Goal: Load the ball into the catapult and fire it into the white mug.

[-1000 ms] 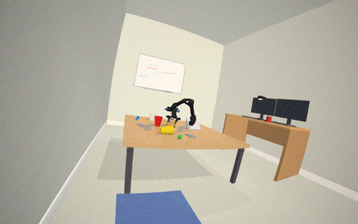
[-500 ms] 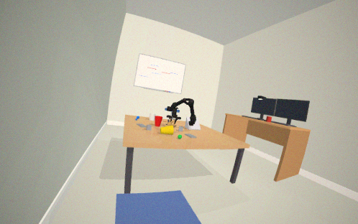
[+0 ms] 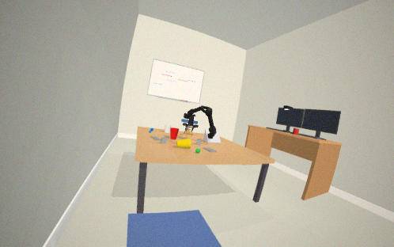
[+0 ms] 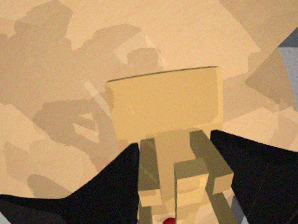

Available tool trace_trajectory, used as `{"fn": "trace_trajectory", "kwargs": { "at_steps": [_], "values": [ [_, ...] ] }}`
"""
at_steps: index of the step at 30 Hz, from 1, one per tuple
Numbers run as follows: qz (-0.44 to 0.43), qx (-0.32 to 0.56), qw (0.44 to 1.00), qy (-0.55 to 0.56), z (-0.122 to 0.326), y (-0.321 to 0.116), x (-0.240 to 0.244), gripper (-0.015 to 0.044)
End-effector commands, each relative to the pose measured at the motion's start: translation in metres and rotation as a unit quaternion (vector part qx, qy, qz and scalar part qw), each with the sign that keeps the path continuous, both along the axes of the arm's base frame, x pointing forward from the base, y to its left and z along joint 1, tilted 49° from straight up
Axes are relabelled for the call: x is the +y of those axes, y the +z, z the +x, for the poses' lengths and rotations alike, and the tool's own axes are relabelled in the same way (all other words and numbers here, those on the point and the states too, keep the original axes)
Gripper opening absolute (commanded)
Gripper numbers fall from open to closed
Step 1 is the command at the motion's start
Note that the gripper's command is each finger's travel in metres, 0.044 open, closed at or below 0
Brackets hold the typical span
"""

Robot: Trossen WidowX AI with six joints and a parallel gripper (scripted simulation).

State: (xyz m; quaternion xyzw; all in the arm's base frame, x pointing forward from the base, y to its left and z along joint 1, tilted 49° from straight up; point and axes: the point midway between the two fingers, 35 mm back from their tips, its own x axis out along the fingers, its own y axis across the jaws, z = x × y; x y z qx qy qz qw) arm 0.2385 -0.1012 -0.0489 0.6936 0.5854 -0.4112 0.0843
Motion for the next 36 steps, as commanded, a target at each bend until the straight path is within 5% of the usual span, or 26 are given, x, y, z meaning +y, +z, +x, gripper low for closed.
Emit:
{"fn": "trace_trajectory", "kwargs": {
  "at_steps": [1, 14, 36],
  "values": [
    [-0.006, -0.054, 0.998, 0.038, -0.002, -0.018, -0.027, 0.0],
    [-0.001, -0.206, 0.963, 0.176, -0.02, -0.092, -0.084, 0.0],
    [-0.001, -0.209, 0.962, 0.178, -0.016, -0.107, -0.072, 0.0]
  ]
}}
